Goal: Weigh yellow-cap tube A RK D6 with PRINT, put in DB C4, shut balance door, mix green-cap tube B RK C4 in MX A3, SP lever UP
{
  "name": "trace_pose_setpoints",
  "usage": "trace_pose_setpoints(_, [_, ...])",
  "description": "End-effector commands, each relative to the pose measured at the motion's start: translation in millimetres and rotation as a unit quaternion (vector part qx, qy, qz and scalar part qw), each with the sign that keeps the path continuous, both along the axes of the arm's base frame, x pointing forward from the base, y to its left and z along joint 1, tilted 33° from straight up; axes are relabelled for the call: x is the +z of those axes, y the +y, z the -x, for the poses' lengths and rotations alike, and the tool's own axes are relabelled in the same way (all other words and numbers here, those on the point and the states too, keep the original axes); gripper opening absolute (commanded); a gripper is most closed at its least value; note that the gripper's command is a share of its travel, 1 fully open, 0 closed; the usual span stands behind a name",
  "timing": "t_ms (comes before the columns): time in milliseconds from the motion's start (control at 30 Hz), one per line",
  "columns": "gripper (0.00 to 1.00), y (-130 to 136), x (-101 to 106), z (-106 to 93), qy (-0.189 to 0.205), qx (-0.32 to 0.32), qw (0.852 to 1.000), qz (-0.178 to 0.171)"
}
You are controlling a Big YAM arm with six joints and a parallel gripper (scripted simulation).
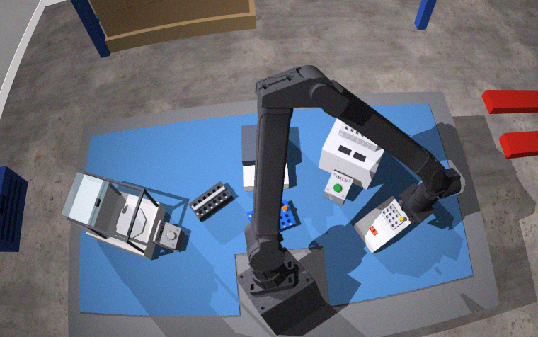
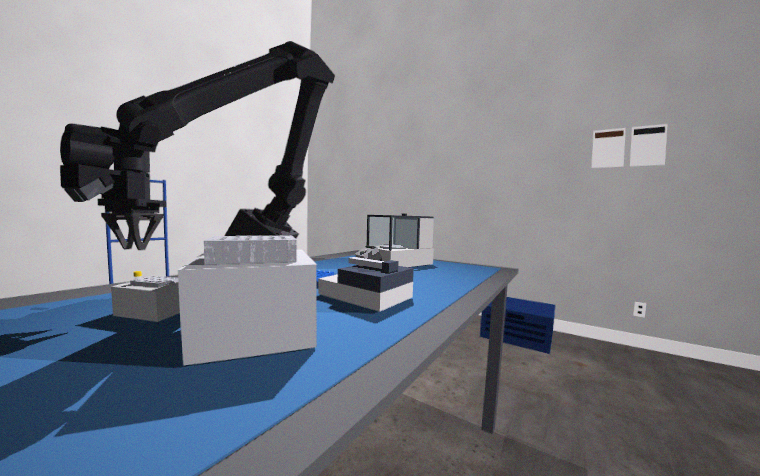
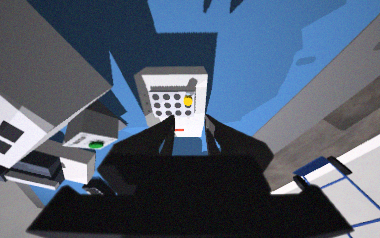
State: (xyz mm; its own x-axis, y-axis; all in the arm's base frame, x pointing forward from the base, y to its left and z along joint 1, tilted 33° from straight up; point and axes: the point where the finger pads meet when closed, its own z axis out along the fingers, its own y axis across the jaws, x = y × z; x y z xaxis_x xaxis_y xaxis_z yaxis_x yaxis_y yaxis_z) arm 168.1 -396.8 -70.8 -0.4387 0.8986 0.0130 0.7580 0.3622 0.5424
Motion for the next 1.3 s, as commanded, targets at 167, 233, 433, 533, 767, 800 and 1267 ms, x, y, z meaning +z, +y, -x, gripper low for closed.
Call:
trace_pose_setpoints(167, [0.36,-10.1,5.8,-0.9,-0.002,0.001,1.0,0.011])
trace_pose_setpoints(233, [0.36,-10.1,5.8,-0.9,-0.002,0.001,1.0,0.011])
trace_pose_setpoints(433, [0.36,-10.1,5.8,-0.9,-0.002,0.001,1.0,0.011])
trace_pose_setpoints(533, [0.36,-10.1,5.8,-0.9,-0.002,0.001,1.0,0.011])
trace_pose_setpoints(767, [0.3,-27.5,26.9,9.5,-0.005,-0.006,1.0,0.03])
trace_pose_setpoints(800, [0.3,-27.9,28.4,10.4,-0.005,-0.006,1.0,0.03])
trace_pose_setpoints(1267, [0.3,-32.2,43.2,21.0,-0.004,-0.006,1.0,0.028])
